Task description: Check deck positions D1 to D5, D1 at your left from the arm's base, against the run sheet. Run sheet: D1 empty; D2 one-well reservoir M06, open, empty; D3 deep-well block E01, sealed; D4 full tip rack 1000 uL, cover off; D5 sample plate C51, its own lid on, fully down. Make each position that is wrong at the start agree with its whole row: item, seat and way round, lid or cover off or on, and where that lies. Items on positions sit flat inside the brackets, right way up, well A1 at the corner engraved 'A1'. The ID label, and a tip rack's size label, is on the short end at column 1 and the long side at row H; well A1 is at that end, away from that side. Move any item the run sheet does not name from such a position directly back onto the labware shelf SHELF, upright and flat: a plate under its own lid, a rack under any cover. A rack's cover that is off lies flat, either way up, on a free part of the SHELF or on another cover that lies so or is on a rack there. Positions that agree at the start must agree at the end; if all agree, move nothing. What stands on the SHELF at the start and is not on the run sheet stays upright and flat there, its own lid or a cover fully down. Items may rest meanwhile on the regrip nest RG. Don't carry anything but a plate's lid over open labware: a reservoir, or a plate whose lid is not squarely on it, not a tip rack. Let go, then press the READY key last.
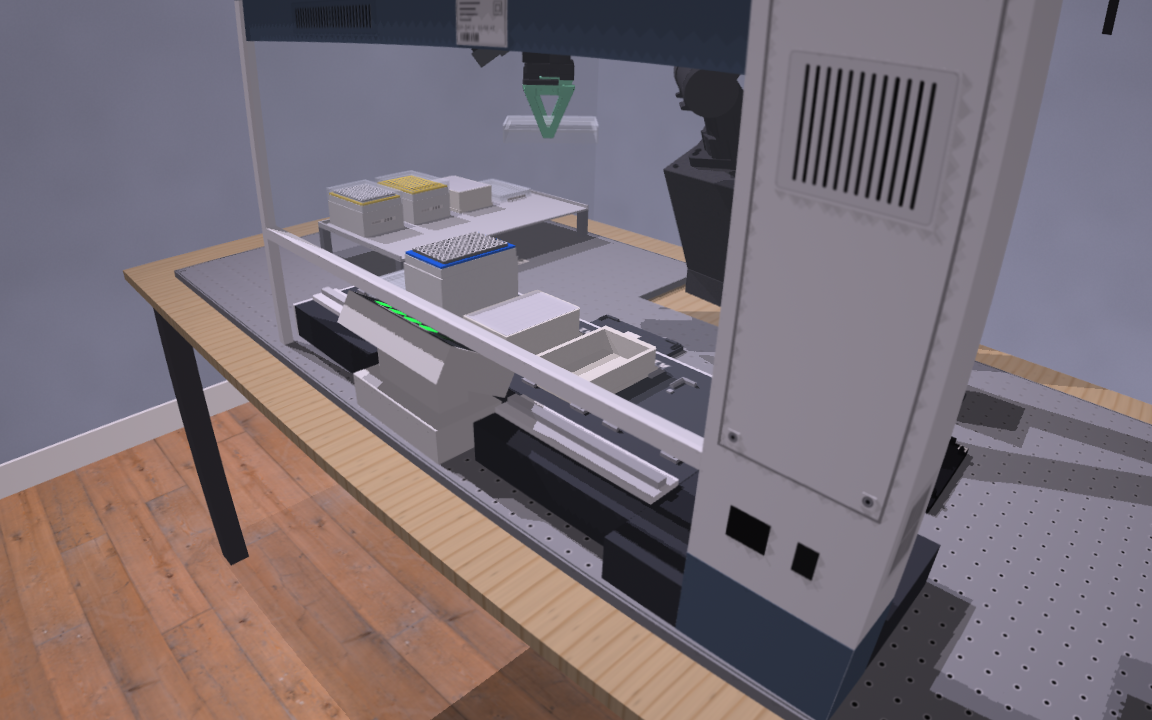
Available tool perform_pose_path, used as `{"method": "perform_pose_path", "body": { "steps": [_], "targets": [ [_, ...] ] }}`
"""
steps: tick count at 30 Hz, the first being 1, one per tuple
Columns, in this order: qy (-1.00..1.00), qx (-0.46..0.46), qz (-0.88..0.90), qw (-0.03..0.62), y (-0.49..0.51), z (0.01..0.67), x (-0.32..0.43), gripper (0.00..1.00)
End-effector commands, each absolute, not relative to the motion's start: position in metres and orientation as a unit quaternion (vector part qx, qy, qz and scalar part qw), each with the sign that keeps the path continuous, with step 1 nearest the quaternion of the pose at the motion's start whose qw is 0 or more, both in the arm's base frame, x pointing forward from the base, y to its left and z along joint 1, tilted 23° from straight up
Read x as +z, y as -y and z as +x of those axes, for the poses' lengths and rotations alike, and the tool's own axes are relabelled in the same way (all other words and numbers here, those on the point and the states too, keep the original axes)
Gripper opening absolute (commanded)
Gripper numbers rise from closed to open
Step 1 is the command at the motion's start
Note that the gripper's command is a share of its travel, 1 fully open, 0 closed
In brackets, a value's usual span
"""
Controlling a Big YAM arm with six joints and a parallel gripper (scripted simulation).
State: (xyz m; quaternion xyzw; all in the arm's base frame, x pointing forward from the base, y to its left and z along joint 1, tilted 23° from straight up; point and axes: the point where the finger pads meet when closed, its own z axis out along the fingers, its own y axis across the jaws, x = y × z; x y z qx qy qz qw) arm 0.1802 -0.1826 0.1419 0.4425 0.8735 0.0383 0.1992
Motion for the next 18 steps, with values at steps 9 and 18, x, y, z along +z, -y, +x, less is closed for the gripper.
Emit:
{"method": "perform_pose_path", "body": {
  "steps": [9, 18],
  "targets": [
    [-0.859, 0.042, 0.468, 0.201, 0.1847, 0.1790, 0.1432, 0.00],
    [-0.824, 0.055, 0.528, 0.197, 0.1849, 0.1787, 0.1432, 0.00]
  ]
}}
